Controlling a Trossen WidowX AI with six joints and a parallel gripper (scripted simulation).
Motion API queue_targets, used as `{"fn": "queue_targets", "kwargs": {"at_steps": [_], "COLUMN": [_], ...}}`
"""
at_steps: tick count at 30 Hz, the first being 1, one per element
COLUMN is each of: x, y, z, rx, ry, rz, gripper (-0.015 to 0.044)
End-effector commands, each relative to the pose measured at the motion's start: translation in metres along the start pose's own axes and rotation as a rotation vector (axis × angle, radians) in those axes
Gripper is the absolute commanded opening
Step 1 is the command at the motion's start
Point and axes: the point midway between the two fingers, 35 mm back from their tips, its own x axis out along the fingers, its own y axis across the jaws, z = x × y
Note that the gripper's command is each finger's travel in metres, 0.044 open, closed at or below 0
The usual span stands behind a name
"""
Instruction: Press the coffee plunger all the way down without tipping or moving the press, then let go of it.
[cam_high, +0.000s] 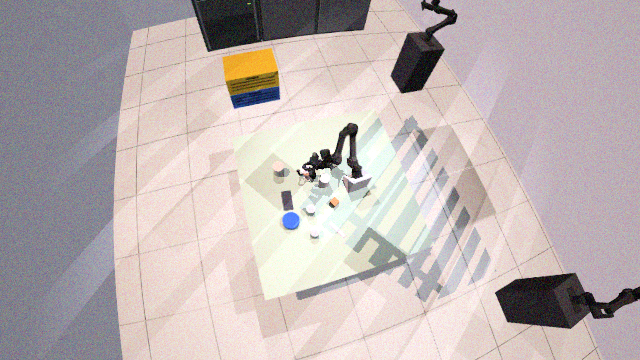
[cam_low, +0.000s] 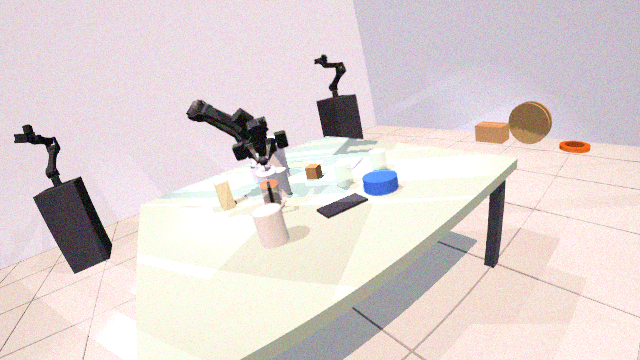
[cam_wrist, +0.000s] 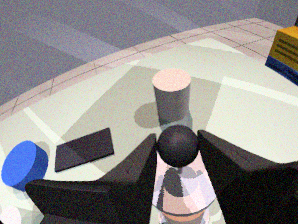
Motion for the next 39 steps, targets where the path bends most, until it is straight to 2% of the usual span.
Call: {"fn": "queue_targets", "kwargs": {"at_steps": [1, 39], "x": [0.0033, 0.0089], "y": [-0.0002, 0.0013], "z": [-0.0086, -0.0052], "rx": [-0.027, -0.027], "ry": [0.033, 0.033], "rz": [-0.013, -0.013], "gripper": [0.0120, 0.0120]}}
